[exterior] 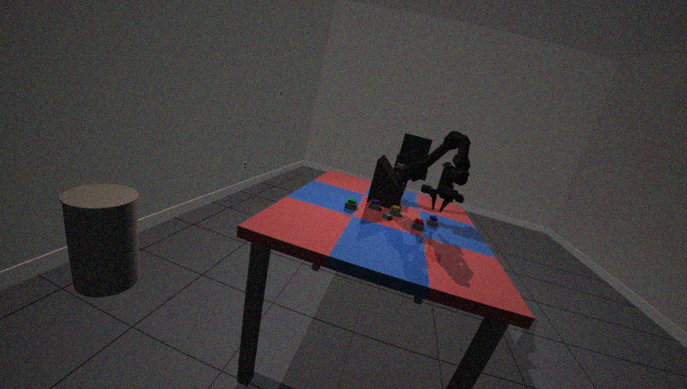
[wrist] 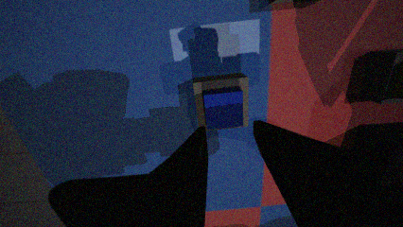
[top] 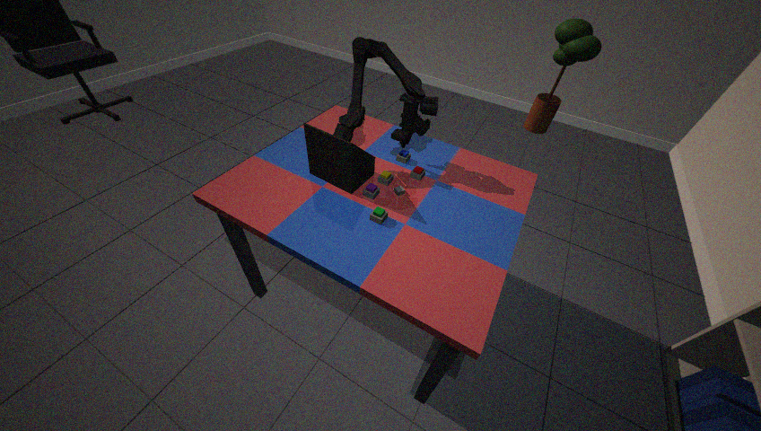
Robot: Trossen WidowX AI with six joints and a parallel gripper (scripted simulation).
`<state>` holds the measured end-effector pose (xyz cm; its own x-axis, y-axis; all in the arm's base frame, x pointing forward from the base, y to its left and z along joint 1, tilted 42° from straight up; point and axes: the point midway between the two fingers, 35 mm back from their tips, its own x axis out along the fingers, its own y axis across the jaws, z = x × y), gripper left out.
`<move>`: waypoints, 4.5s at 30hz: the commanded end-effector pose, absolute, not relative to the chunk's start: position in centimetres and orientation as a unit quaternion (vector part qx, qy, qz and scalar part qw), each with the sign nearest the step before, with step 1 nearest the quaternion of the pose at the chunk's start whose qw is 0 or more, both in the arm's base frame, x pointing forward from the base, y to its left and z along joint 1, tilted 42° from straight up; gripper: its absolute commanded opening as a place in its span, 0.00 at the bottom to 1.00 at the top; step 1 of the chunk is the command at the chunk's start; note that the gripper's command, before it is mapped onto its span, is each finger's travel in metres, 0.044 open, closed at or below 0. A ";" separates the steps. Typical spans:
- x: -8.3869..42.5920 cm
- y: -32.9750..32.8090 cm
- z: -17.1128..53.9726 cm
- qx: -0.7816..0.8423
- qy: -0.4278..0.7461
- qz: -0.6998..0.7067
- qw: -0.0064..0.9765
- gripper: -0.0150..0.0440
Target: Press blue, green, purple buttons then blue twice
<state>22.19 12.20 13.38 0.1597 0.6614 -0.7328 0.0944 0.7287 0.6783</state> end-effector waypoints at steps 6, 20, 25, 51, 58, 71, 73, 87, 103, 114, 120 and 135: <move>22.3 12.5 12.9 0.309 0.615 0.200 0.697 0.29; 22.5 13.3 12.0 0.309 0.615 0.200 0.697 0.29; 22.7 13.8 11.4 0.309 0.615 0.200 0.697 0.29; 22.8 14.8 10.4 0.310 0.615 0.200 0.697 0.29; 22.3 12.5 12.9 0.309 0.615 0.200 0.697 0.29; 21.3 8.4 17.3 0.308 0.616 0.198 0.698 0.29; 21.3 8.4 17.3 0.308 0.616 0.198 0.698 0.29; 29.4 -2.5 11.1 0.288 0.624 0.167 0.707 0.29; 27.3 -20.4 -5.8 0.298 0.620 0.187 0.701 0.29; 26.4 -21.2 -7.7 0.301 0.617 0.192 0.702 0.29; 27.4 -17.4 -12.0 0.301 0.616 0.193 0.702 0.29; 27.7 -16.3 -13.3 0.301 0.616 0.193 0.702 0.29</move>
<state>27.78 -16.87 -12.85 0.1658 0.6360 -0.7537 0.0929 0.7508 0.6540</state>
